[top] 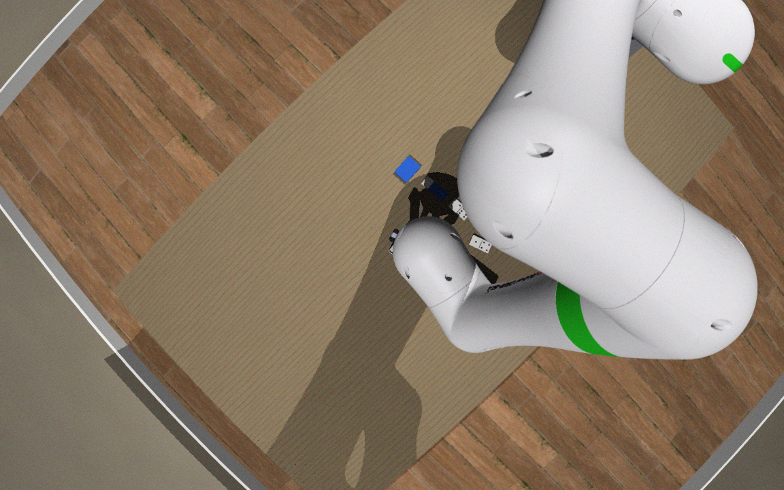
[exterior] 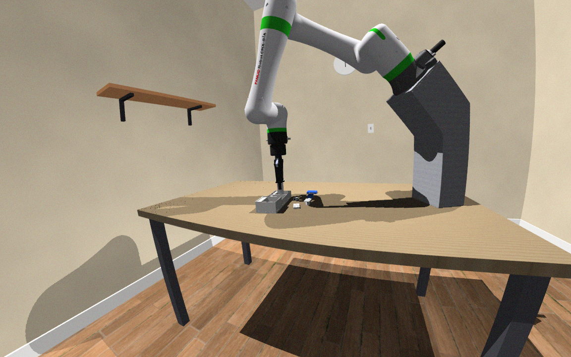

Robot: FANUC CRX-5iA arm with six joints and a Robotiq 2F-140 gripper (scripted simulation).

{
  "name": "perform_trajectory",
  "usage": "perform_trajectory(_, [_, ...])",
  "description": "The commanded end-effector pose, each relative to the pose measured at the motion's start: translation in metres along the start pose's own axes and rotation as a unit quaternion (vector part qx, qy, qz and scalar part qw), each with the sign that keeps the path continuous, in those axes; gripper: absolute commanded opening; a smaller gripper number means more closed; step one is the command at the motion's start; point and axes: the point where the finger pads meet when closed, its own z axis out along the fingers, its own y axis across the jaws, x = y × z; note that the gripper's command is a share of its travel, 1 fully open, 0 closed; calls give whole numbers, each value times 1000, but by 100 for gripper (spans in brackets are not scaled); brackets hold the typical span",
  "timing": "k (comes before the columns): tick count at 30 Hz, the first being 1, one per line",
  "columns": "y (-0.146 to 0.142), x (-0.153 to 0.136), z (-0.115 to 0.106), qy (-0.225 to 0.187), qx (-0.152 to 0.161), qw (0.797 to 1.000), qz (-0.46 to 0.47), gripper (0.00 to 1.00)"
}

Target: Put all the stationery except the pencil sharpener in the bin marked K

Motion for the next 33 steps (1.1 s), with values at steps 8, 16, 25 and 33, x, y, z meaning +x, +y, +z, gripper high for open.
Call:
perform_trajectory(8, [0,0,-7,0,0,1000,0,5])
perform_trajectory(16, [0,0,-17,0,0,1000,0,5])
perform_trajectory(25, [0,0,-27,0,0,1000,0,5])
perform_trajectory(33, [0,0,-56,0,0,1000,0,5])
